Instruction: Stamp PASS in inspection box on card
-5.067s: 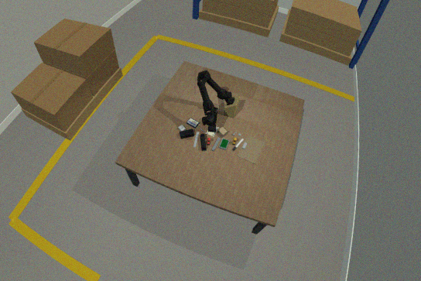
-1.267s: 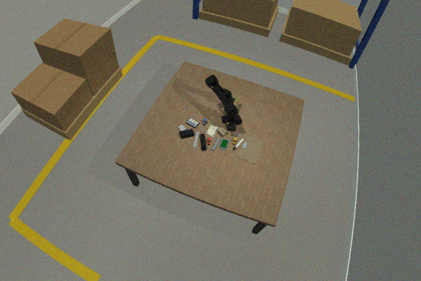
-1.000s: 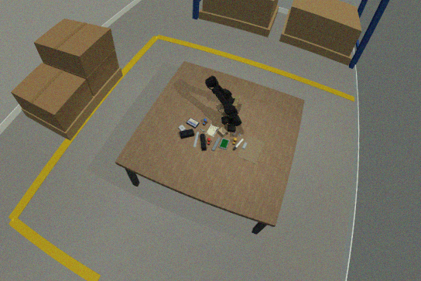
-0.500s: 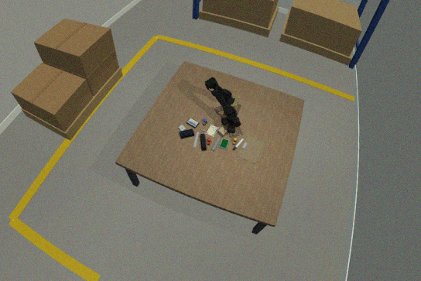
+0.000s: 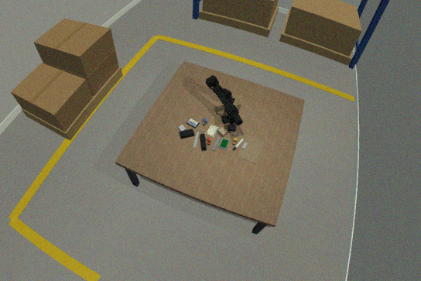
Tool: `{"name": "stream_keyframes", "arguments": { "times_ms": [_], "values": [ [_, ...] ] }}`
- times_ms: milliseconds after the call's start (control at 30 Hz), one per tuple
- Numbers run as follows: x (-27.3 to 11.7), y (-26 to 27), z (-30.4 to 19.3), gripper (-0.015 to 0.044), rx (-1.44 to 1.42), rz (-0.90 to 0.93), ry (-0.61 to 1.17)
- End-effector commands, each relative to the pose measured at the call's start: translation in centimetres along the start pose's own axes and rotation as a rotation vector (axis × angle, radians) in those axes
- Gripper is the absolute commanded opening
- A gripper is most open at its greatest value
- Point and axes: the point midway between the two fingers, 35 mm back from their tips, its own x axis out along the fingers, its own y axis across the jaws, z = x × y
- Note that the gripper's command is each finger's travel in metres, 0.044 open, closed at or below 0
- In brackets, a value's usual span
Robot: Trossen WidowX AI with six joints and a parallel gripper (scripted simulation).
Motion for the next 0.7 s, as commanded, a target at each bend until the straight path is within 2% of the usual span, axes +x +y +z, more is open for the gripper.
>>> {"name": "stream_keyframes", "arguments": {
  "times_ms": [0, 100, 667],
  "values": [
    [-6.3, 0.5, -0.1, 0.0262, 0.010, 0.028, 0.011],
    [-8.9, -0.1, 0.2, 0.0262, 0.009, 0.026, 0.006],
    [-8.9, -0.1, 0.2, 0.0262, 0.009, 0.026, 0.006]
  ]
}}
